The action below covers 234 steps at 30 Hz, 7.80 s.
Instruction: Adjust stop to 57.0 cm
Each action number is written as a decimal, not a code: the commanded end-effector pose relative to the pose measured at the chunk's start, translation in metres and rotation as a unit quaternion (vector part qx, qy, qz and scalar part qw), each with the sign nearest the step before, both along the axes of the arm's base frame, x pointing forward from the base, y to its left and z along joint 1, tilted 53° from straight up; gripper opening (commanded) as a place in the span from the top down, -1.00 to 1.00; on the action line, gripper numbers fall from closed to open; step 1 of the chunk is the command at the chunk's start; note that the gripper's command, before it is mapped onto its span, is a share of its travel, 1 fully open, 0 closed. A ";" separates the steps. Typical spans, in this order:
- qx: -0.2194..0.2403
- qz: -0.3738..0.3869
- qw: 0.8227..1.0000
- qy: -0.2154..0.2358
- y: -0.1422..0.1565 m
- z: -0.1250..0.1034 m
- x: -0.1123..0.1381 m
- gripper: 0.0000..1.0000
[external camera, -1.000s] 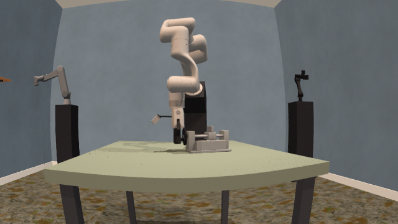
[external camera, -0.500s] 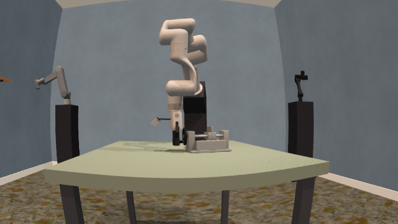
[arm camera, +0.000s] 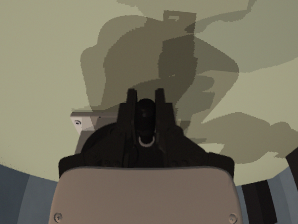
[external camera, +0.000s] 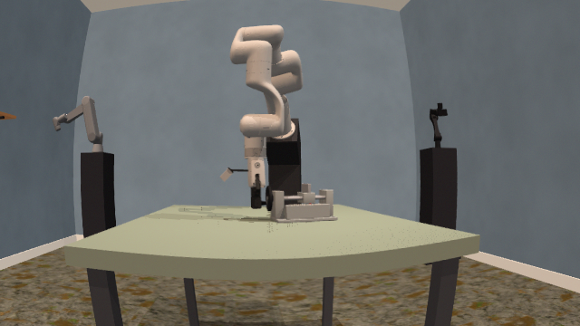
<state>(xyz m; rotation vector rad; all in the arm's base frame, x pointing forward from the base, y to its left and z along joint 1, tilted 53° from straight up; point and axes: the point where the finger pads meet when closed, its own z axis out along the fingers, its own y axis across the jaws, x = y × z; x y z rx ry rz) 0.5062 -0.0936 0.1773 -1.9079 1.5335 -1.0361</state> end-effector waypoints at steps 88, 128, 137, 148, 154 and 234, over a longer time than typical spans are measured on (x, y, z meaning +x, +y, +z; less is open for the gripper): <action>0.000 -0.001 1.000 0.000 0.007 0.036 -0.027 0.88; 0.000 -0.001 1.000 0.000 0.007 0.037 -0.027 0.88; 0.000 -0.001 1.000 0.000 0.008 0.039 -0.026 0.88; 0.000 -0.001 1.000 0.000 0.009 0.042 -0.025 0.88; 0.000 -0.001 1.000 0.000 0.010 0.046 -0.022 0.88; 0.000 -0.001 1.000 0.000 0.014 0.044 0.027 0.88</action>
